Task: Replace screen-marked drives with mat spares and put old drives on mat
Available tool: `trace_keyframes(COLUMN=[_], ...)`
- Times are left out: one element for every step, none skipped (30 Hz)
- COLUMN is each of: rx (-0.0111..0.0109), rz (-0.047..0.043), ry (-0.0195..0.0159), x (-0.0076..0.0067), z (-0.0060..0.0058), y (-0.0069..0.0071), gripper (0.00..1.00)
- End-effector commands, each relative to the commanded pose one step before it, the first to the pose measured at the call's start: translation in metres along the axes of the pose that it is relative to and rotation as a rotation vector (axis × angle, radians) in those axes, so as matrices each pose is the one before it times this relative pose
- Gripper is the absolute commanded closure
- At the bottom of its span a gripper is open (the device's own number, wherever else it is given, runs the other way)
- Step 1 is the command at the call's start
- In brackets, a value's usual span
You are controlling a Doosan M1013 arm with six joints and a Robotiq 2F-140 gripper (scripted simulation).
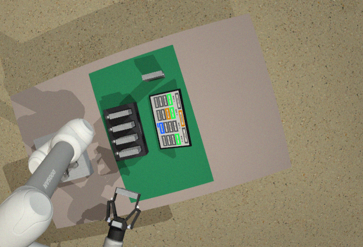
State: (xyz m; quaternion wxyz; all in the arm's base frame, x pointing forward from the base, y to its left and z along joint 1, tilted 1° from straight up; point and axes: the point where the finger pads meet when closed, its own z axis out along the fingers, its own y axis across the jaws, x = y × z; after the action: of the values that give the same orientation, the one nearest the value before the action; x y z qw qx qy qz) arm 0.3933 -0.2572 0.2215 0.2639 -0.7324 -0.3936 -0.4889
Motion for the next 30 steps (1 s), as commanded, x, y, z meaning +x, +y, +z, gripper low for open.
trace_keyframes(rx=[0.00085,0.00069,0.0006,0.00039,0.00006,-0.0004,-0.00094,-0.00153,0.00041,0.00126,0.00075,0.00029,-0.00009,-0.00037,0.0,0.0,-0.00054,-0.0006,-0.00058,-0.00048,-0.00034,-0.0002,-0.00008,-0.00001,0.0,0.0,0.0,0.0,0.0,0.0], rz=[-0.00063,0.00017,0.00014,0.00007,-0.00003,-0.00018,-0.00035,-0.00055,-0.00003,0.00025,0.00013,0.00002,-0.00007,-0.00013,0.0,0.0,-0.00017,-0.00019,-0.00017,-0.00014,-0.0001,-0.00006,-0.00002,0.0,0.0,0.0,0.0,0.0,0.0,0.0], ry=[0.0214,0.01483,0.01789,0.0207,0.02316,0.02518,0.02667,0.02759,0.0271,0.02639,0.02555,0.02414,0.02224,0.01989,0.0,0.0,0.01721,0.01428,0.01125,0.00825,0.00545,0.00304,0.00121,0.00018,0.0,0.0,0.0,0.0,0.0,0.0], x=[0.00041,-0.00002,-0.00001,0.0,0.00001,0.00003,0.00006,0.00009,0.00002,-0.00002,-0.00001,0.00001,0.00002,0.00002,0.0,0.0,0.00003,0.00003,0.00003,0.00002,0.00002,0.00001,0.0,0.0,0.0,0.0,0.0,0.0,0.0,0.0], z=[0.00014,0.00021,0.00018,0.00012,0.00001,-0.00013,-0.00029,-0.00047,0.00013,0.00039,0.00023,0.00009,-0.00003,-0.00012,0.0,0.0,-0.00017,-0.00019,-0.00018,-0.00015,-0.00011,-0.00006,-0.00003,0.0,0.0,0.0,0.0,0.0,0.0,0.0], y=[0.00005,-0.00008,-0.00007,-0.00004,0.0,0.00005,0.00011,0.00018,-0.00004,-0.00014,-0.00008,-0.00003,0.00001,0.00004,0.0,0.0,0.00006,0.00007,0.00007,0.00005,0.00004,0.00002,0.00001,0.0,0.0,0.0,0.0,0.0,0.0,0.0], gripper=[0.9,0.9,0.9,0.9,0.9,0.9,0.9,0.9,0.9,0.9,0.9,0.9,0.9,0.9,0.9,0.9,0.9,0.9,0.9,0.9,0.9,0.9,0.9,0.9,0.9,0.9,0.9,0.9,0.9,0.9])
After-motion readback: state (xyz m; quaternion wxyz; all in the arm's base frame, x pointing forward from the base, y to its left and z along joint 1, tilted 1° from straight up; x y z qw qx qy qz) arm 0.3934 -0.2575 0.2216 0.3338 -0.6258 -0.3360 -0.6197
